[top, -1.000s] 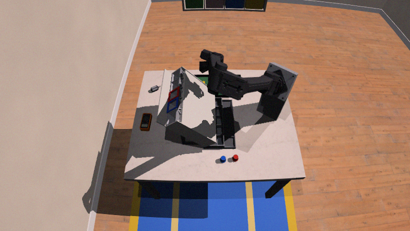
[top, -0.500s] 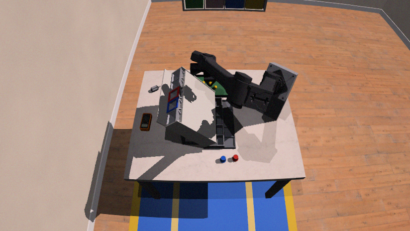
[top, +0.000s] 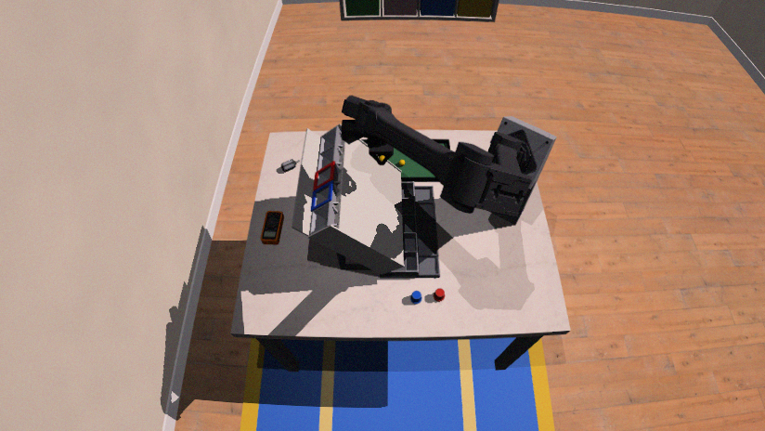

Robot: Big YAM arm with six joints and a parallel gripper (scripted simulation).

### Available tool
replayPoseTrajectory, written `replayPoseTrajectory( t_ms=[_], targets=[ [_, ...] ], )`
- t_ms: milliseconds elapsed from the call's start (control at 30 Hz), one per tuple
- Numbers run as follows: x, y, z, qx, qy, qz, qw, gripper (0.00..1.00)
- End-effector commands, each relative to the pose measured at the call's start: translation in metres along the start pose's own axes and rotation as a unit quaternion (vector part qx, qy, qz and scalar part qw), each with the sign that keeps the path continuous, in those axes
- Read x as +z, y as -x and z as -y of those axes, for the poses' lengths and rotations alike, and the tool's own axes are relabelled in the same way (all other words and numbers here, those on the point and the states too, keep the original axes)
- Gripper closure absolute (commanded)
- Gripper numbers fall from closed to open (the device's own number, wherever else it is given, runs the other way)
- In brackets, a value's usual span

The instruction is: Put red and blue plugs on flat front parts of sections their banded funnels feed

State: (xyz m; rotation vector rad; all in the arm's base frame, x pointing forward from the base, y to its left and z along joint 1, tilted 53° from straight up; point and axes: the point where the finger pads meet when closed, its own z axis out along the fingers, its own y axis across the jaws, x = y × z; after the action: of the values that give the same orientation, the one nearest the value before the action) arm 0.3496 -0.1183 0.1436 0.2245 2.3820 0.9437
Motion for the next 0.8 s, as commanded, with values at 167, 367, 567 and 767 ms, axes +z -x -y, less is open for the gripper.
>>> replayPoseTrajectory(
  t_ms=[167, 367, 567, 767],
  targets=[
    [-0.007, 0.019, -0.010, -0.008, -0.001, -0.001, 1.000, 1.00],
    [-0.004, 0.013, -0.011, -0.003, 0.001, -0.005, 1.000, 1.00],
    [-0.005, 0.024, -0.009, -0.003, 0.000, -0.004, 1.000, 1.00],
    [-0.005, 0.034, -0.009, -0.003, 0.000, -0.004, 1.000, 1.00]
  ],
)
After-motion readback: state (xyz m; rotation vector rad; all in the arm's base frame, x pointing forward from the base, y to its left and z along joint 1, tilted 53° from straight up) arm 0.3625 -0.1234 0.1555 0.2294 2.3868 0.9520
